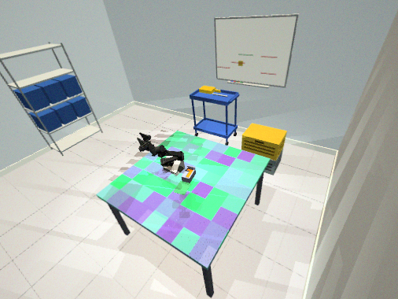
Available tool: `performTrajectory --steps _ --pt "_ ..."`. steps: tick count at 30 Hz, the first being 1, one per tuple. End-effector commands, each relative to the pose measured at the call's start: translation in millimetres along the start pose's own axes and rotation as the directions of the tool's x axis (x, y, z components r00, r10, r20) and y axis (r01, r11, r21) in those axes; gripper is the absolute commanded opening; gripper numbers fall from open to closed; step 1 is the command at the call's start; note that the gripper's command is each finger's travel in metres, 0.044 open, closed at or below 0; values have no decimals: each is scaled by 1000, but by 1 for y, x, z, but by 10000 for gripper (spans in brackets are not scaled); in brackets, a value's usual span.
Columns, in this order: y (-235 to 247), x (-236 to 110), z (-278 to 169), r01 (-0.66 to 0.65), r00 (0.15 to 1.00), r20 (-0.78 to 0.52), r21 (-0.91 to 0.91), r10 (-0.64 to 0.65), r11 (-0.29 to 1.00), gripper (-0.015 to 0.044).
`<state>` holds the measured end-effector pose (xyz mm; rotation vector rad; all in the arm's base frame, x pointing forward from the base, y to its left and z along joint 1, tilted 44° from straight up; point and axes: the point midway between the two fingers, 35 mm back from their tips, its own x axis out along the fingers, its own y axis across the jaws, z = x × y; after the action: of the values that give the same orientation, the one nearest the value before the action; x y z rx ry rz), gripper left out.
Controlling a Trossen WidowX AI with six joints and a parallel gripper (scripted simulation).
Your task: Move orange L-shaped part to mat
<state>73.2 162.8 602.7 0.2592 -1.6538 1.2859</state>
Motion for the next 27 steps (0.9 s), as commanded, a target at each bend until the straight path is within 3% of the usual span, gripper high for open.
performTrajectory --steps 1,5,8,14,20,27 --pt "1 1 1 2 1000 7 8 -2 1000 374" --pt "10 13 23 3 995 96 89 -12 996 269" --pt "23 24 66 -32 972 233 185 -12 982 190" --pt "37 29 158 -192 844 533 403 -59 895 180" --pt "22 -3 253 -375 617 764 495 -187 783 180" --pt "-21 -96 345 -689 214 920 380 -328 617 180"
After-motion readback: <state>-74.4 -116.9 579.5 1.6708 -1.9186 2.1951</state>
